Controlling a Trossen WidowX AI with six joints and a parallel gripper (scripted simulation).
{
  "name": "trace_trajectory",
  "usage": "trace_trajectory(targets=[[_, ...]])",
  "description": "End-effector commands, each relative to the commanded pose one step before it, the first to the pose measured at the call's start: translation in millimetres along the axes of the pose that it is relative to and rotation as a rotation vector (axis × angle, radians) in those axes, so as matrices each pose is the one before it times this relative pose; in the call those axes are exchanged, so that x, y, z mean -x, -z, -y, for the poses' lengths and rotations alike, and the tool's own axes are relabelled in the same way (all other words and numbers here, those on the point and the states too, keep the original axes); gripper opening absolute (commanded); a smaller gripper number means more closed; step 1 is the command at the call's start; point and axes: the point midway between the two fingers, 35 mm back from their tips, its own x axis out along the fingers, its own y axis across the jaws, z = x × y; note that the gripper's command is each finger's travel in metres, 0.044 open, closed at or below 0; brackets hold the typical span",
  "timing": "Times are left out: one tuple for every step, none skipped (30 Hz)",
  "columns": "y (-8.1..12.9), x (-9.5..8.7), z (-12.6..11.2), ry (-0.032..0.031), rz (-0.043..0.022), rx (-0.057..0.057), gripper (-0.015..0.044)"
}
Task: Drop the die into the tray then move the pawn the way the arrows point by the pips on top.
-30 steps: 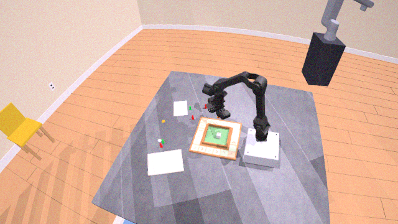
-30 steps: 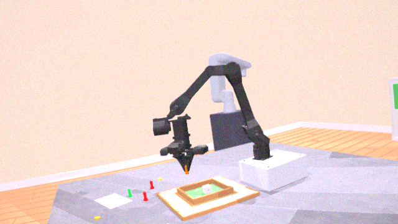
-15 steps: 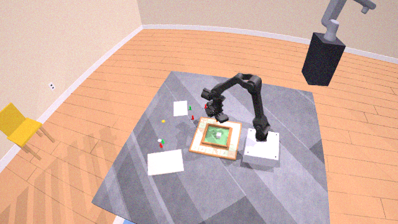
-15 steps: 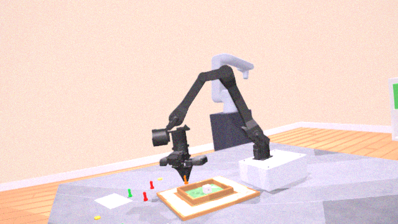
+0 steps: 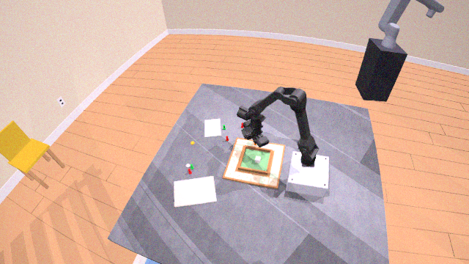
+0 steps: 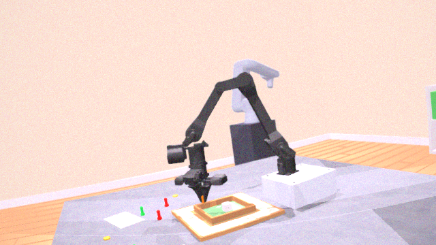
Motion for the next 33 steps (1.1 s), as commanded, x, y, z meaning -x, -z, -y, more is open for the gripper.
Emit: trace_trajectory(targets=[[-0.13, 0.85, 0.27, 0.00117, 0.0006, 0.0, 0.0053], [0.0, 0.0, 0.0, 0.0, 0.0, 0.0, 0.0079], [0.0, 0.0, 0.0, 0.0, 0.0, 0.0, 0.0105], [0.0, 0.0, 0.0, 0.0, 0.0, 0.0, 0.0131], [0.0, 0.0, 0.0, 0.0, 0.0, 0.0, 0.0157], [0.0, 0.0, 0.0, 0.0, 0.0, 0.0, 0.0184], [0.0, 0.0, 0.0, 0.0, 0.0, 0.0, 0.021], [0.0, 0.0, 0.0, 0.0, 0.0, 0.0, 0.0236], [-0.14, 2.69, 0.24, -0.00047, -0.00046, -0.0001, 0.0263], [-0.33, 8.13, 0.57, -0.00143, -0.00138, -0.0003, 0.0289], [-0.28, 13.75, 0.44, -0.00242, -0.00233, -0.0005, 0.0315], [0.07, 13.97, -0.21, -0.00247, -0.00236, -0.0005, 0.0341], [0.22, 8.47, -0.46, -0.00151, -0.00144, -0.0003, 0.0368], [0.1, 2.83, -0.21, -0.00051, -0.00048, -0.0001, 0.0394], [0.0, 0.0, 0.0, 0.0, 0.0, 0.0, 0.042], [0.0, 0.0, 0.0, 0.0, 0.0, 0.0, 0.044], [0.0, 0.0, 0.0, 0.0, 0.0, 0.0, 0.044], [-0.49, 1.59, -2.0, -0.00018, 0.00005, -0.0087, 0.044], [-1.31, 4.68, -6.05, -0.00055, 0.00014, -0.026, 0.044], [-1.53, 7.51, -10.24, -0.00093, 0.00016, -0.0434, 0.044], [-0.66, 8.64, -12.63, -0.00113, 0.00009, -0.0527, 0.044], [0.72, 8.09, -12.69, -0.00113, -0.00002, -0.0527, 0.044], [2.1, 7.53, -12.57, -0.00111, -0.00013, -0.0527, 0.044], [3.44, 6.96, -12.3, -0.00108, -0.00024, -0.0527, 0.044], [4.72, 6.38, -11.87, -0.00103, -0.00035, -0.0527, 0.044], [5.93, 5.8, -11.3, -0.00098, -0.00044, -0.0527, 0.044], [7.06, 5.22, -10.6, -0.00091, -0.00053, -0.0527, 0.044], [8.08, 4.63, -9.78, -0.00084, -0.00061, -0.0527, 0.044], [8.99, 4.05, -8.85, -0.00076, -0.00067, -0.0527, 0.044], [9.78, 3.47, -7.84, -0.00067, -0.00073, -0.0527, 0.044], [10.42, 2.89, -6.75, -0.00058, -0.00077, -0.0527, 0.044], [8.98, 1.94, -4.66, -0.00041, -0.00066, -0.0434, 0.044], [5.54, 0.98, -2.37, -0.00022, -0.0004, -0.026, 0.044]])
